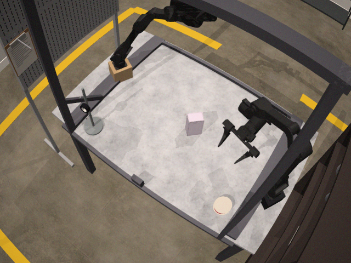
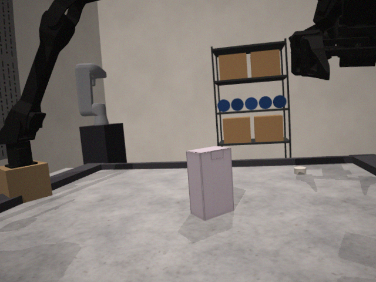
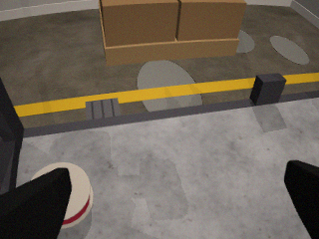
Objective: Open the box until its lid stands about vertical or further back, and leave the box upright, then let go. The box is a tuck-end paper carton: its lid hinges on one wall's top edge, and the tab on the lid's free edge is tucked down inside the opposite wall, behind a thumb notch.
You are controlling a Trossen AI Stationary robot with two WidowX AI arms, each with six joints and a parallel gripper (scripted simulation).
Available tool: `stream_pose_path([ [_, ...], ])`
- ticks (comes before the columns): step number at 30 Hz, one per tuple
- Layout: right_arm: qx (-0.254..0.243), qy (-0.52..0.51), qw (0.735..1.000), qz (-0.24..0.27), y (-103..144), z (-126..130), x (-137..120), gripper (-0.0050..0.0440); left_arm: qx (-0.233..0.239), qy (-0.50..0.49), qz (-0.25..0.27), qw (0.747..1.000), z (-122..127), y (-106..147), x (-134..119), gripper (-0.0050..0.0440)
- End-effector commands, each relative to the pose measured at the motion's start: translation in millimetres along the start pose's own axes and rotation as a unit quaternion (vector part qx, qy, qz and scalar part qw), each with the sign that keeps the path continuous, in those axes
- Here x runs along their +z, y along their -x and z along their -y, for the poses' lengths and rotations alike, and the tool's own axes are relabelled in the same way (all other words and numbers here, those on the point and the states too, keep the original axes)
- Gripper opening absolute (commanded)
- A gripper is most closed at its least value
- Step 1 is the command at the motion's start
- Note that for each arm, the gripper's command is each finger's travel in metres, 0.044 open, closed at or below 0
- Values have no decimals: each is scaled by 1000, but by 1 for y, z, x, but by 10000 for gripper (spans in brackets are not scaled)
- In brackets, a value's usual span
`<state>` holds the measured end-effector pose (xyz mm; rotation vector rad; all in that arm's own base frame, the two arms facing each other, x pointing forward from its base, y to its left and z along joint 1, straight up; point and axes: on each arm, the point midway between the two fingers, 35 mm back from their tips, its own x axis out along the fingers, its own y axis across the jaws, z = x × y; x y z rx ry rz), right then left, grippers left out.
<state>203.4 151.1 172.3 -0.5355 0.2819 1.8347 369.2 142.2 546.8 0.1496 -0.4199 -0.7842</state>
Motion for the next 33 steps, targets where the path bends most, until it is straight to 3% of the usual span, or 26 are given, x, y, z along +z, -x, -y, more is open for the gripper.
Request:
stream_pose_path([
  [1, -4, 8, 1000, -2, 2, 1, 3, 440, -4, -13, 1, 1000, 8, -3, 11, 440],
  [19, -6, 7, 1000, -6, 2, 1, 2, 440, -4, -12, 9, 1000, 6, -4, 10, 440],
  [25, -31, -13, 997, -64, 4, 5, -13, 440, 16, 18, 113, 993, -15, -21, -12, 440],
  [30, -91, -44, 986, -134, 11, 17, -30, 440, 80, 63, 228, 968, -43, -41, -54, 440],
  [33, -122, -56, 979, -156, 16, 24, -34, 440, 112, 77, 260, 956, -52, -46, -73, 440],
])
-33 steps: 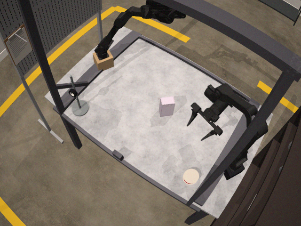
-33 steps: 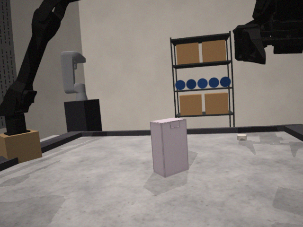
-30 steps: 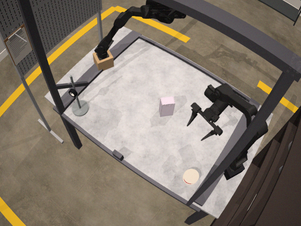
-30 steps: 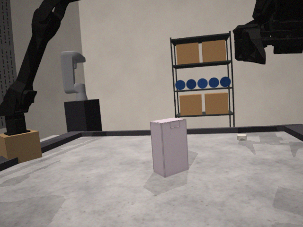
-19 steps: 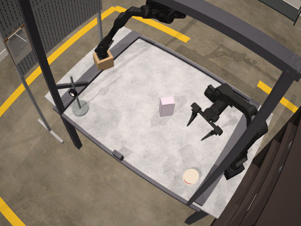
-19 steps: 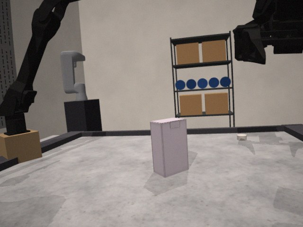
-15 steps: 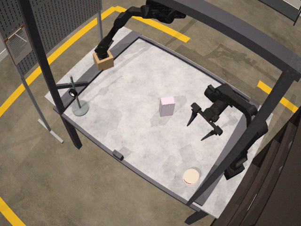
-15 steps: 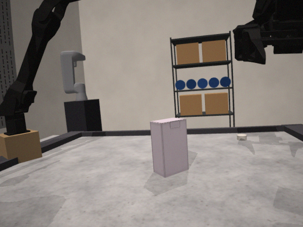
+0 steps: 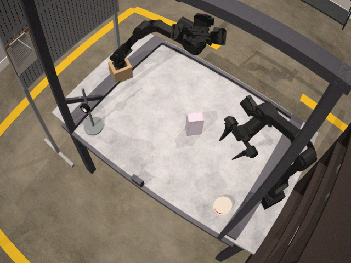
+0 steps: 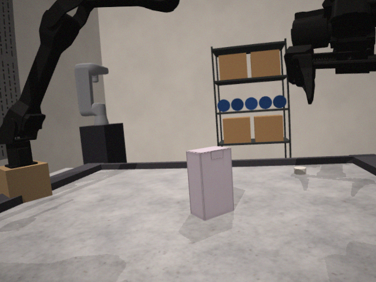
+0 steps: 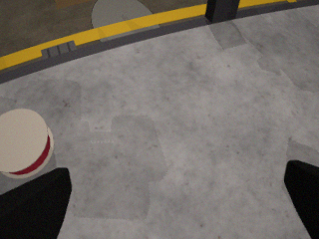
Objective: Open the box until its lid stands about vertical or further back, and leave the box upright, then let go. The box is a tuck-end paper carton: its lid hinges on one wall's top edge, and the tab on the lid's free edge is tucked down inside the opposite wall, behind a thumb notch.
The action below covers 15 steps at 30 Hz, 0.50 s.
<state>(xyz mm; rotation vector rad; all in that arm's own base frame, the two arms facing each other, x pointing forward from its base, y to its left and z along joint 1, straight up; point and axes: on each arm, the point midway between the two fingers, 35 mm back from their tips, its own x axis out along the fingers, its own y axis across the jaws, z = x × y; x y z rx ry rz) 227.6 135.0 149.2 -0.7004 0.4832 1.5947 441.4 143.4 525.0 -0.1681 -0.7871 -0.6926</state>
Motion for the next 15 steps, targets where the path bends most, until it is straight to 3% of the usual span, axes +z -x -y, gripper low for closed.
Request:
stream_pose_path([
  [1, -45, -11, 998, -30, 6, 9, -3, 440, 41, 12, 46, 998, -13, 0, -23, 440],
  [7, -158, -63, 982, -78, 22, 36, -13, 440, 179, 33, 122, 976, -43, 17, -99, 440],
  [15, -294, -122, 944, -84, 50, 64, -13, 440, 335, 27, 134, 932, -54, 50, -184, 440],
])
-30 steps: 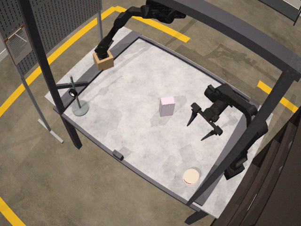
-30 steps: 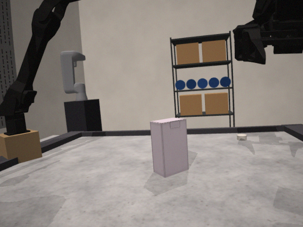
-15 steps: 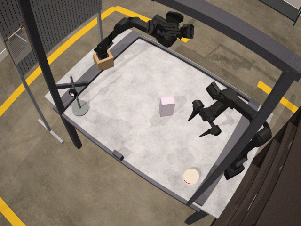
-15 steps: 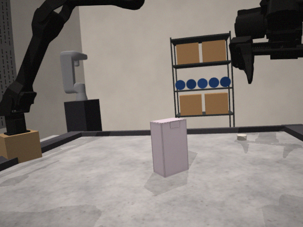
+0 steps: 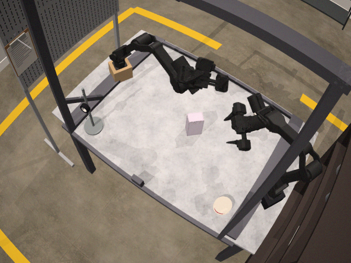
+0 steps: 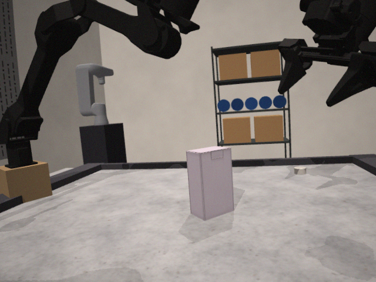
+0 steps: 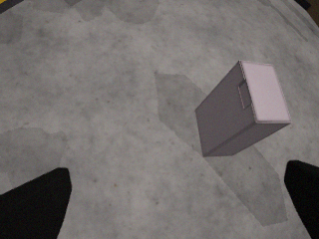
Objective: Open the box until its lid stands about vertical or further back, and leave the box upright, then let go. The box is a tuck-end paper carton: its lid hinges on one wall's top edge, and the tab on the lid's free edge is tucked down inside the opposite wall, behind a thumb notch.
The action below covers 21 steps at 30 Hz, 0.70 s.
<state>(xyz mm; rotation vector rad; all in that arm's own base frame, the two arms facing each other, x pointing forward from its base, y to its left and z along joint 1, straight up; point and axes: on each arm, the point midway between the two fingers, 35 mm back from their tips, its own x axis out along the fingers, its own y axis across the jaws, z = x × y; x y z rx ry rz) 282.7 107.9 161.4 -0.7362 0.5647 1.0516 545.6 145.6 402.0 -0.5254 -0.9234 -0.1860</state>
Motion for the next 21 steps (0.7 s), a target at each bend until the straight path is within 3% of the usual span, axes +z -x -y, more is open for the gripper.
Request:
stream_pose_path([
  [1, -90, -39, 995, 7, 15, 24, 7, 440, 93, -21, 8, 995, -17, 28, -41, 440],
  [3, -90, -39, 995, 7, 15, 24, 7, 440, 93, -21, 8, 995, -17, 28, -41, 440],
  [6, -154, -78, 985, 21, 27, 41, 11, 440, 176, -51, 0, 983, -31, 62, -78, 440],
  [10, -220, -120, 967, 46, 43, 57, 18, 440, 245, -84, -16, 966, -40, 96, -108, 440],
  [18, -336, -203, 911, 125, 83, 84, 32, 440, 382, -181, -74, 903, -47, 187, -163, 440],
  [20, -336, -203, 911, 125, 83, 84, 32, 440, 382, -181, -74, 903, -47, 187, -163, 440],
  [21, -350, -214, 902, 137, 89, 86, 34, 440, 403, -201, -87, 889, -46, 204, -170, 440],
])
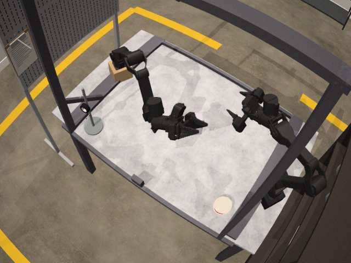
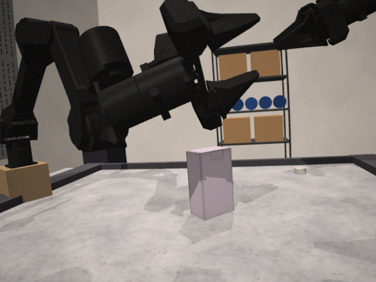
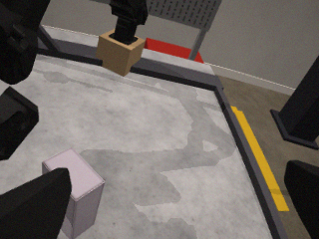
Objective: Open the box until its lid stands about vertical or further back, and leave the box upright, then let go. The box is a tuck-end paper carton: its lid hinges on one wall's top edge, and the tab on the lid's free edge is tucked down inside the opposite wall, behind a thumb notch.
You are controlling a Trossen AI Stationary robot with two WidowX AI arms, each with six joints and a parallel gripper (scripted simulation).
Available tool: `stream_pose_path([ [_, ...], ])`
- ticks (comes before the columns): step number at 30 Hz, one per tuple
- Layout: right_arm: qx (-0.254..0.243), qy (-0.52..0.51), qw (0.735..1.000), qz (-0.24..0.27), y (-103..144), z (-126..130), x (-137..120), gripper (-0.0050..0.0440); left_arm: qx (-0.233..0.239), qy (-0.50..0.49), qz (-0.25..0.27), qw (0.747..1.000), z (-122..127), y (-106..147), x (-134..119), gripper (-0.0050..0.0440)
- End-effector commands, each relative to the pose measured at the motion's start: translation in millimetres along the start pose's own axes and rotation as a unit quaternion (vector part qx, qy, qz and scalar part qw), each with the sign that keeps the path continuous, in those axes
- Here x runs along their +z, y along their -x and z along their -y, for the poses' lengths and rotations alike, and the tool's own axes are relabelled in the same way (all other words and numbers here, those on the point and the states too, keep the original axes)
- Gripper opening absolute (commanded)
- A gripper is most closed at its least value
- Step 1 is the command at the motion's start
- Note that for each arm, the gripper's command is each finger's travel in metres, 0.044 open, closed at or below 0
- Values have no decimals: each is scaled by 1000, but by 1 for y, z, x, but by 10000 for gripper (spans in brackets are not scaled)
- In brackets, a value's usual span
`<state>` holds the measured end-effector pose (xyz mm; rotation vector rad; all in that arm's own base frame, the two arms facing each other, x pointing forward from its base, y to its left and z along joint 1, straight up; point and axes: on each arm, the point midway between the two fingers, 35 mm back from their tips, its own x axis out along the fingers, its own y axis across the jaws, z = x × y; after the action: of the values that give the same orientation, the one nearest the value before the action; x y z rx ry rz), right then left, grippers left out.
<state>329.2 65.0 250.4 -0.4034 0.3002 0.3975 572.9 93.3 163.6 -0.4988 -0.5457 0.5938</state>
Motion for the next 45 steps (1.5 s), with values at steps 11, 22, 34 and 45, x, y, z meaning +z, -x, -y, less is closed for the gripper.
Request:
stream_pose_path([
  [11, -159, -198, 947, 198, 58, 55, 60, 440, 209, -262, -70, 940, -81, 139, -68, 440],
  [22, -200, -193, 945, 171, 58, 72, 33, 440, 289, -337, -66, 894, -148, 159, -63, 440],
  [34, -200, -193, 945, 171, 58, 72, 33, 440, 289, -337, -66, 894, -148, 159, -63, 440],
  [45, -200, -193, 945, 171, 58, 72, 33, 440, 289, -337, -66, 894, -153, 151, -62, 440],
])
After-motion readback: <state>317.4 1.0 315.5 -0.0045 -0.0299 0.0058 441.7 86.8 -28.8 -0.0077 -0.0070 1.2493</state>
